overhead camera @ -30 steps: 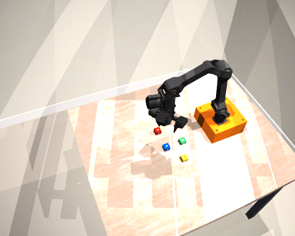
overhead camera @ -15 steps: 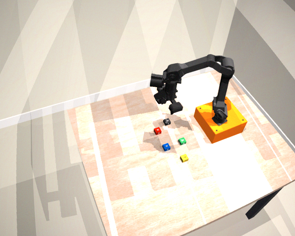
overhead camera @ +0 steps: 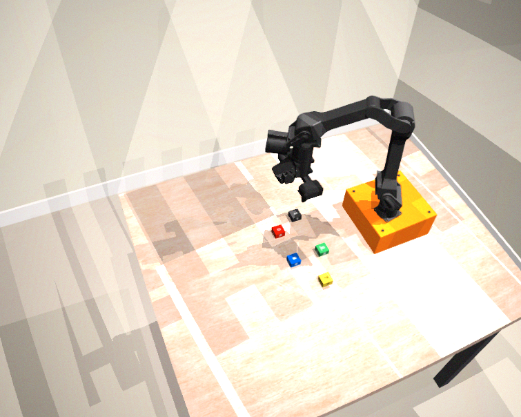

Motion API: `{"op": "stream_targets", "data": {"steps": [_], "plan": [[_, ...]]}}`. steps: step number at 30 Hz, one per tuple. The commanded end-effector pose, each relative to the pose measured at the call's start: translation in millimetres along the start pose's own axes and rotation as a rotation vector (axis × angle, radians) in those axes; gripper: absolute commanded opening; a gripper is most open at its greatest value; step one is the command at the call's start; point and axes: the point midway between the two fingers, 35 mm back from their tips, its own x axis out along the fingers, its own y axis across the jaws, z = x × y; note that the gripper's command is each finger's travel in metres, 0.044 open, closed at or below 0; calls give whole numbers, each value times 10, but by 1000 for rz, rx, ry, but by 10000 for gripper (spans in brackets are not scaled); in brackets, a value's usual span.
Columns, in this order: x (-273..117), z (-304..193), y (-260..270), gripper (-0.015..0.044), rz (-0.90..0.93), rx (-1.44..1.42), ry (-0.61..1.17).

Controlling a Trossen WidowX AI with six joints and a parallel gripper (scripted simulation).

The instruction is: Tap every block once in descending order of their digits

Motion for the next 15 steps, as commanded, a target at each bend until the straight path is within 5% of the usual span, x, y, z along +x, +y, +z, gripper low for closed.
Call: {"op": "stream_targets", "data": {"steps": [1, 10, 15], "plan": [[-9, 7, 185, 400, -2, -1, 1], [-7, -241, 1289, 400, 7, 0, 3], [1, -321, 1428, 400, 7, 0, 2]]}}
